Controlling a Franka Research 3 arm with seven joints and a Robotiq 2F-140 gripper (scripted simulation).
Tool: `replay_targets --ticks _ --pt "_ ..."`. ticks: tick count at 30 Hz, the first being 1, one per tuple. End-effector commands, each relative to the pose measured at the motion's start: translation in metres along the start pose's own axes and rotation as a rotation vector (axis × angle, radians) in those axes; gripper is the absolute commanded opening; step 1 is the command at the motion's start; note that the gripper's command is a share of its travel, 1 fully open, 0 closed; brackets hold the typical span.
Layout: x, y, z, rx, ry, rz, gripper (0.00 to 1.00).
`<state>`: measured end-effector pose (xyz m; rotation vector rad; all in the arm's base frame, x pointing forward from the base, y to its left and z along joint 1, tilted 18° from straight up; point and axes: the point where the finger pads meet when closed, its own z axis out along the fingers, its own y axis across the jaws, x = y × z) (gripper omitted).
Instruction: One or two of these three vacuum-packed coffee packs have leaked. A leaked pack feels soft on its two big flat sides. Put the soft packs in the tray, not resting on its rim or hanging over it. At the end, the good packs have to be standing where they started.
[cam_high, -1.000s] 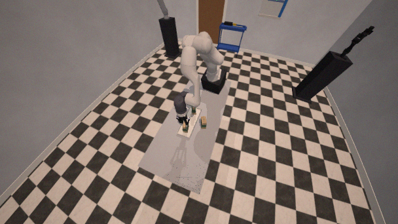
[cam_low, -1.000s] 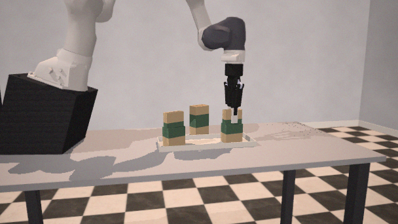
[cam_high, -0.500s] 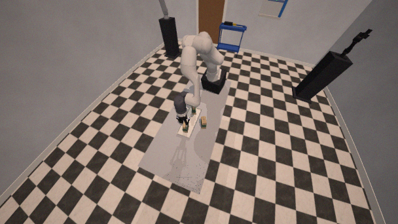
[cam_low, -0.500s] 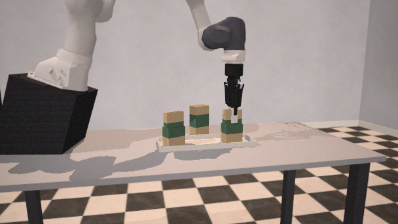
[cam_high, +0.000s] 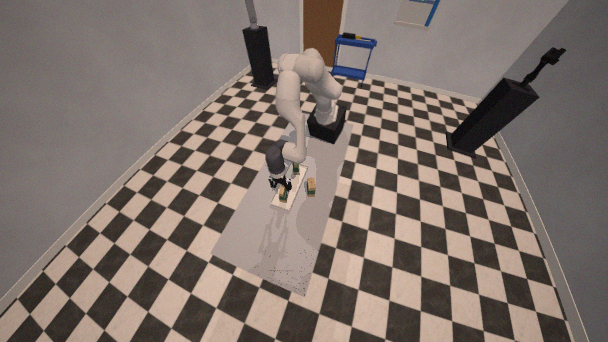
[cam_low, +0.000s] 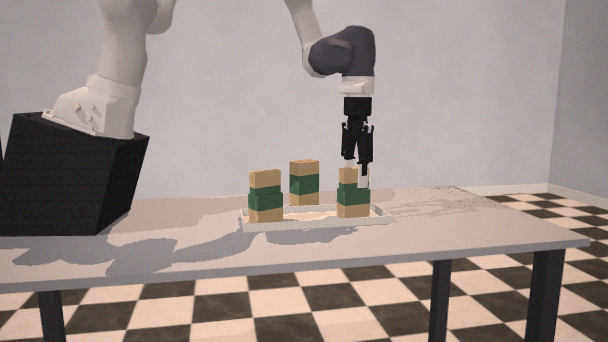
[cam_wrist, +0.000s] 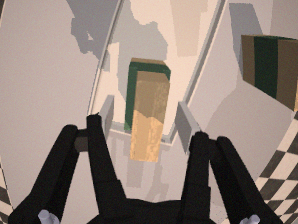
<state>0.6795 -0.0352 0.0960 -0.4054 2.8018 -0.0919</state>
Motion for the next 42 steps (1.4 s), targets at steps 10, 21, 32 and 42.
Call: replay_targets --ticks 10,21,32,42 --pt "-0.003 0.0 -0.001 0.003 -0.006 0.002 0.54" --pt "-0.003 0.0 -0.001 0.003 -0.006 0.002 0.54" --pt "-0.003 0.0 -0.001 0.003 -0.006 0.002 0.54" --pt "-0.003 0.0 -0.014 0.003 -0.006 0.002 0.54"
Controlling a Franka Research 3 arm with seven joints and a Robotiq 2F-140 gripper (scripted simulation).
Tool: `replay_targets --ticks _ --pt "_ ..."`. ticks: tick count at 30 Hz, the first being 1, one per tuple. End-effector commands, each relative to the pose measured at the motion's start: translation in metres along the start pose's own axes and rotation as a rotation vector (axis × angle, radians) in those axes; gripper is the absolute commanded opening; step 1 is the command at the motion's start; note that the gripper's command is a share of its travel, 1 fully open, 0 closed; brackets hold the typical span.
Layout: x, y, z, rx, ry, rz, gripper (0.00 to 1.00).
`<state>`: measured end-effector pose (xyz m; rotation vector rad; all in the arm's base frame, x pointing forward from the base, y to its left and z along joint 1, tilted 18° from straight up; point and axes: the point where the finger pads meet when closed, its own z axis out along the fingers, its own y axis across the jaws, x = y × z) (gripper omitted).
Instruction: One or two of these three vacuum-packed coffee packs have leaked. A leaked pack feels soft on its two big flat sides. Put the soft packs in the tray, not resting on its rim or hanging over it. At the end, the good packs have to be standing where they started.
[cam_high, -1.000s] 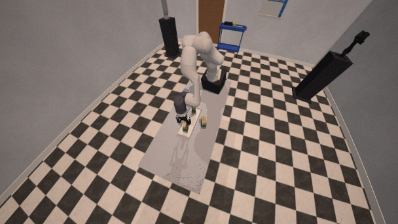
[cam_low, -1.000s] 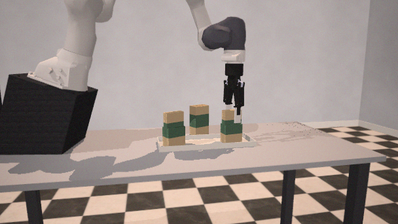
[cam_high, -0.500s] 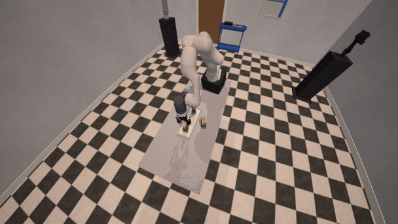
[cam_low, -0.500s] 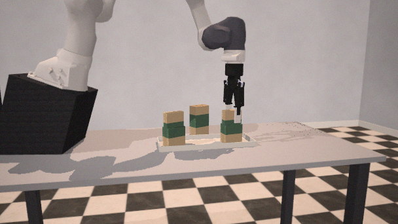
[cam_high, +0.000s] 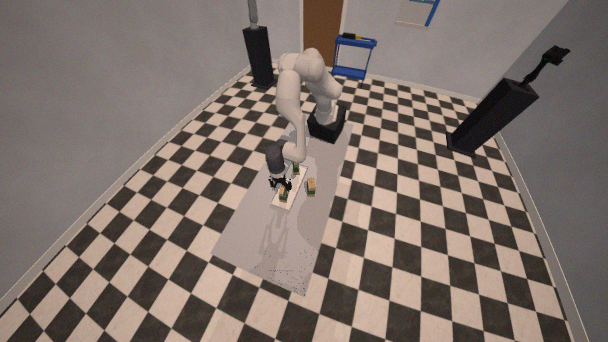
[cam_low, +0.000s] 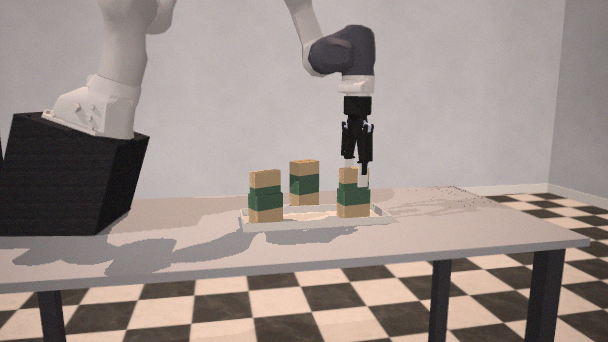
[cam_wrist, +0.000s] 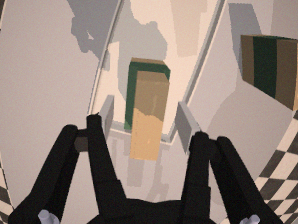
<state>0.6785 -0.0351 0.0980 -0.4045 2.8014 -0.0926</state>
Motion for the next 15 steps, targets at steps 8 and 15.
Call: replay_targets --ticks 8,15 --pt "-0.003 0.0 -0.078 0.002 -0.006 0.002 0.54" --pt "-0.003 0.0 -0.078 0.002 -0.006 0.002 0.54"
